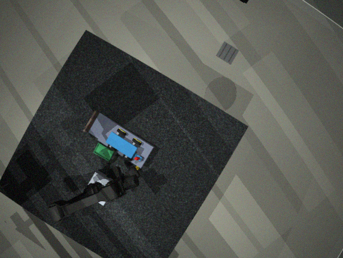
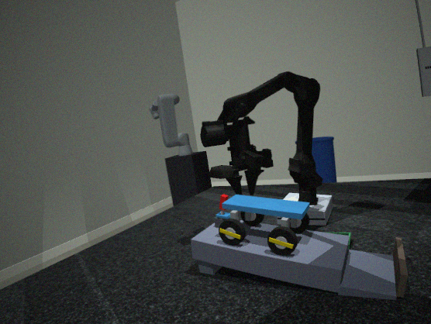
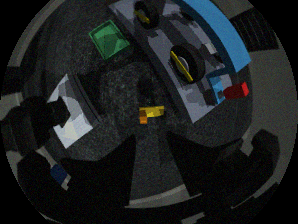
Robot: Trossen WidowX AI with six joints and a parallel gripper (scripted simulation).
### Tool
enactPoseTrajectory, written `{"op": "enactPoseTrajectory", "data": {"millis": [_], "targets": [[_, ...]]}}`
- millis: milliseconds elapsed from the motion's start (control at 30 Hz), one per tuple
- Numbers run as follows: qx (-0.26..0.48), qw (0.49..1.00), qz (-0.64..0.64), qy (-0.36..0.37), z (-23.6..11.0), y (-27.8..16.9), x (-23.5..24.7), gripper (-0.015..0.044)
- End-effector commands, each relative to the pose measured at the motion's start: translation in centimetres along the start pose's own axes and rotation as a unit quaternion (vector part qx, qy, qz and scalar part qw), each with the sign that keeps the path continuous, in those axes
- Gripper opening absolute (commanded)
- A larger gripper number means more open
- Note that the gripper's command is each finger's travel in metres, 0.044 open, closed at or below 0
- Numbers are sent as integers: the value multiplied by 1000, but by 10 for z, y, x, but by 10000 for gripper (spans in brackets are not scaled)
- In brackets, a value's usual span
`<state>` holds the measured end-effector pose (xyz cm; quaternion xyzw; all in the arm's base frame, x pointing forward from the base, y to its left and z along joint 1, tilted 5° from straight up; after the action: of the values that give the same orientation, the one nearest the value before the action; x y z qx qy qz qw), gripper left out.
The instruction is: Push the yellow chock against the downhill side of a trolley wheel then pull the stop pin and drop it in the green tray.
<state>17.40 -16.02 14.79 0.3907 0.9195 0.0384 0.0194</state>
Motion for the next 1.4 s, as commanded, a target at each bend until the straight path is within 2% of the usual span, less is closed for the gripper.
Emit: {"op": "enactPoseTrajectory", "data": {"millis": [0, 567, 1367], "targets": [[6, 1000, 8, 13, 3, -3, 4, 190], [6, 1000, 8, 13, 47, -4, 5, 190], [6, 1000, 8, 13, 78, -4, 6, 190]]}}
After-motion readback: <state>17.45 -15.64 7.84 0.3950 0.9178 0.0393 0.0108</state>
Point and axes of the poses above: the point midway between the two fingers, 35 mm back from their tips, its own z axis out along the fingers, its own x axis across the jaws, y = z × x, the point moved 4 cm from there along -z, back along the fingers, and after that the axes turned 13 degrees about z, right-handed, at the moved point
